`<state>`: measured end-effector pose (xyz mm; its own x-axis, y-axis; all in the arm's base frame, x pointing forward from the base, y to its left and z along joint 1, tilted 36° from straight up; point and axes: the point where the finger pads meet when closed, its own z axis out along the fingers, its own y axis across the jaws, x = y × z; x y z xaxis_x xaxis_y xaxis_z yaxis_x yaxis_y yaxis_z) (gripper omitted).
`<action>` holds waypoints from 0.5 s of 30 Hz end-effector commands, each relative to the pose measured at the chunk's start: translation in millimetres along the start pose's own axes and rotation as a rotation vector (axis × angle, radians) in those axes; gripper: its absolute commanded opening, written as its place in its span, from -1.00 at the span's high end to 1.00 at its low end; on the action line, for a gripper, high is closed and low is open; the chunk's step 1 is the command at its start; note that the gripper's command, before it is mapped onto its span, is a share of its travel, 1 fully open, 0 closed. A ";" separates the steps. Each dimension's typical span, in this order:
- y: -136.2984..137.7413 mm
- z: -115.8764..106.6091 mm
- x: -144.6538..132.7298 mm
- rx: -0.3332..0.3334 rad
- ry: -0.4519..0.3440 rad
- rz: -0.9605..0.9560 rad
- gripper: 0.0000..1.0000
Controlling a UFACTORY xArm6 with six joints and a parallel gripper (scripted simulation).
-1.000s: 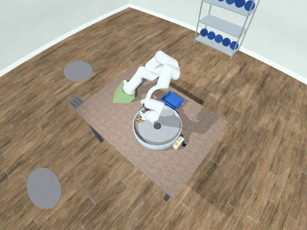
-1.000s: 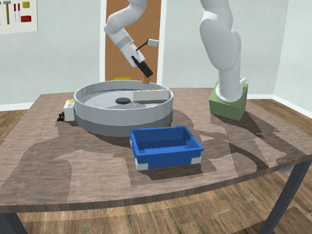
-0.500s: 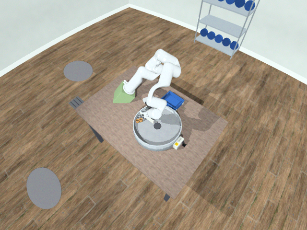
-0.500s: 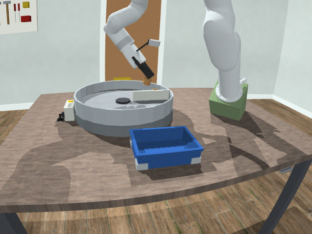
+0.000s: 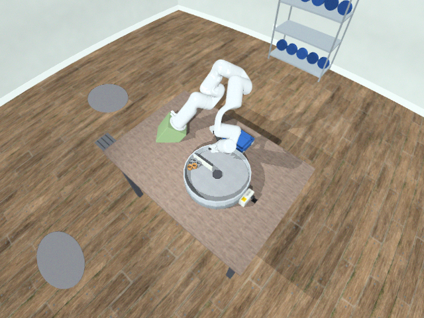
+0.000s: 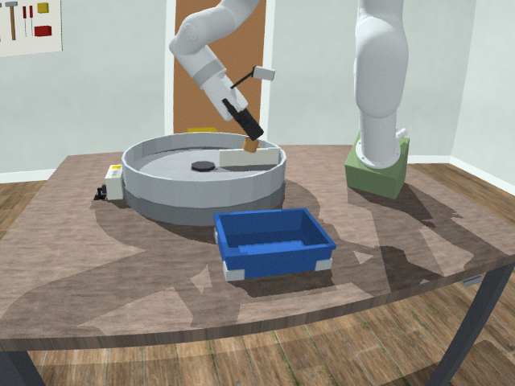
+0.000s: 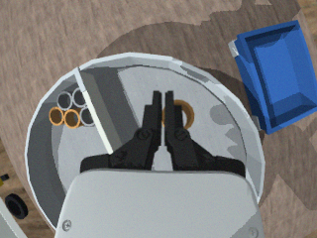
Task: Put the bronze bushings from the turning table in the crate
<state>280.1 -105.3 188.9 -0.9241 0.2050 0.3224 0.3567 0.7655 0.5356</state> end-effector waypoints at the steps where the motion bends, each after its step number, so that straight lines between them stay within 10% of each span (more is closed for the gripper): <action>1: 40.0 6.4 9.3 0.005 -0.007 0.002 1.00; 15: 146.3 30.2 36.4 0.005 -0.007 0.002 1.00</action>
<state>289.6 3.3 240.5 -0.9243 0.2048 0.3219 0.3563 0.7653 0.5361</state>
